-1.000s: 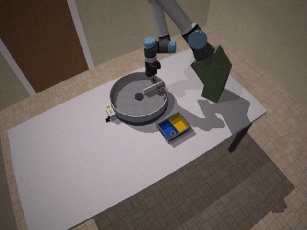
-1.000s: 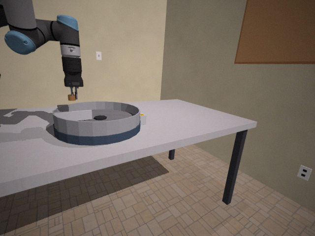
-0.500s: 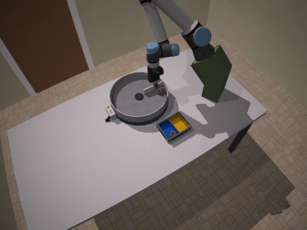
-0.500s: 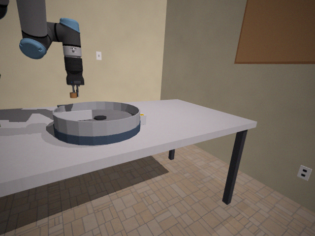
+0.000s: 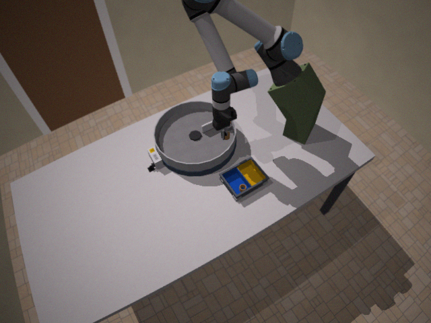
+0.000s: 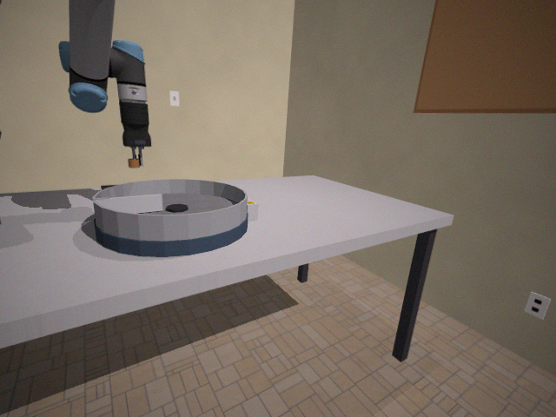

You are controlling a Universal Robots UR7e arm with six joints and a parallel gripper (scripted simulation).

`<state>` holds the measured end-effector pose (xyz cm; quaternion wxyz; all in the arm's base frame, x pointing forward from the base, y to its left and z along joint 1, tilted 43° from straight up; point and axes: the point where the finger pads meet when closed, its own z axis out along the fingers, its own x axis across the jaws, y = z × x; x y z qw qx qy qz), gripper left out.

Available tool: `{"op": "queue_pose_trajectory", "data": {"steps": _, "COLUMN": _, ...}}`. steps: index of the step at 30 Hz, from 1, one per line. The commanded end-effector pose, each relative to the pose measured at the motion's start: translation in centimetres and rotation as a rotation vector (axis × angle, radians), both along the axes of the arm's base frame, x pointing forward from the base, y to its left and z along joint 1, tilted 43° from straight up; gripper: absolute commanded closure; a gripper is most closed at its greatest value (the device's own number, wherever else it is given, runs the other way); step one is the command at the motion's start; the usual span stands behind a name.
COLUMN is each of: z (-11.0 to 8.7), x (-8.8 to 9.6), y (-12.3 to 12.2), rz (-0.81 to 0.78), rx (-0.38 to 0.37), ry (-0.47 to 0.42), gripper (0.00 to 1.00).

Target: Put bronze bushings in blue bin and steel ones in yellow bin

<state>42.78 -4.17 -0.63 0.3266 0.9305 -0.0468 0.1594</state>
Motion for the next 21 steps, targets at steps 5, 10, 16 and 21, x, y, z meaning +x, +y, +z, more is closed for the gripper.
{"op": "queue_pose_trajectory", "data": {"steps": 5, "z": -1.8, "x": 1.7, "y": 2.6, "rz": -0.009, "rx": -0.005, "ry": 0.003, "gripper": 1.00}}
{"op": "queue_pose_trajectory", "data": {"steps": 10, "z": -4.1, "x": 3.7, "y": 6.1, "rz": -0.009, "rx": -0.004, "ry": 0.003, "gripper": 1.00}}
{"op": "queue_pose_trajectory", "data": {"steps": 16, "z": -5.8, "x": 5.2, "y": 8.7, "rz": -0.009, "rx": -0.004, "ry": 0.003, "gripper": 1.00}}
{"op": "queue_pose_trajectory", "data": {"steps": 21, "z": -6.7, "x": 6.1, "y": 10.2, "rz": -0.009, "rx": -0.004, "ry": 0.003, "gripper": 1.00}}
